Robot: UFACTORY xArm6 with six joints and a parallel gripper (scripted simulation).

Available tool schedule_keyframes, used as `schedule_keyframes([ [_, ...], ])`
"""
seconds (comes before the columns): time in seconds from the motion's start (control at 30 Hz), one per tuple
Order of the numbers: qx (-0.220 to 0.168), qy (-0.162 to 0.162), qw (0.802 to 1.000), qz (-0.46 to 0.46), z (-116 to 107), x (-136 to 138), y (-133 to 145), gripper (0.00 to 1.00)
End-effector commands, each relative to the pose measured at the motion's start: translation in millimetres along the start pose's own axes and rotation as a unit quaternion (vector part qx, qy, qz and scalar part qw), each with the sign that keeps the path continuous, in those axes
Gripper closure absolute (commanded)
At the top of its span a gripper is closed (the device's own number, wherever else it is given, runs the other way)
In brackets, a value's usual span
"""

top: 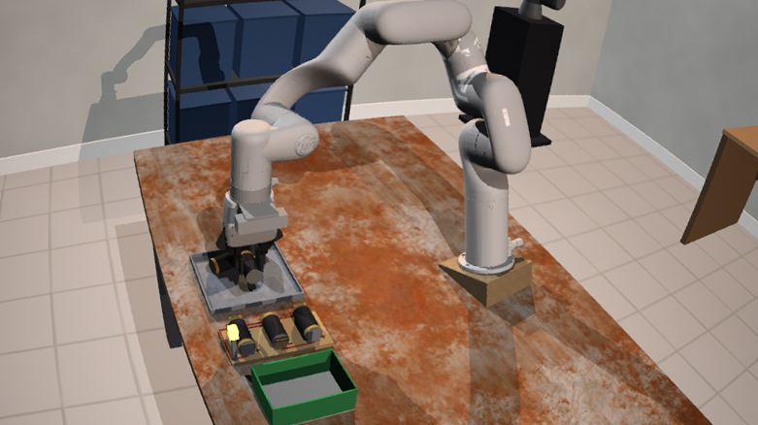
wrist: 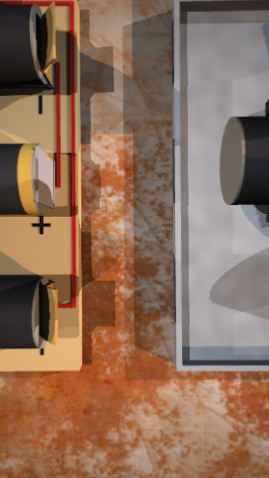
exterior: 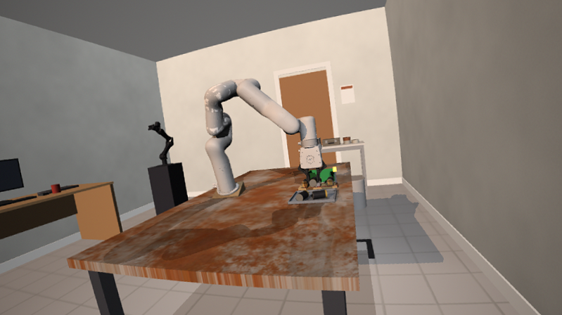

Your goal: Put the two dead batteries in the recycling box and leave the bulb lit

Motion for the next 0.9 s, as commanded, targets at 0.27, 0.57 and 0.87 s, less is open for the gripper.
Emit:
schedule_keyframes([
  [0.27, 0.0, 0.001, 1.0, 0.0, 38.0, 1.0, 0.1, 0.72],
  [0.57, 0.0, 0.001, 1.0, 0.0, 40.0, 1.0, 0.1, 0.72],
  [0.87, 0.0, 0.001, 1.0, 0.0, 40.0, 1.0, 0.1, 0.49],
])
Point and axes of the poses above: the point where the finger pads meet when closed, its own z axis out along the fingers, its own x axis across the jaws, y = z × x, the point moved 8 cm from there along -z, back along the fingers, and after that the axes turned 3 degrees about z, right-handed, at the moved point
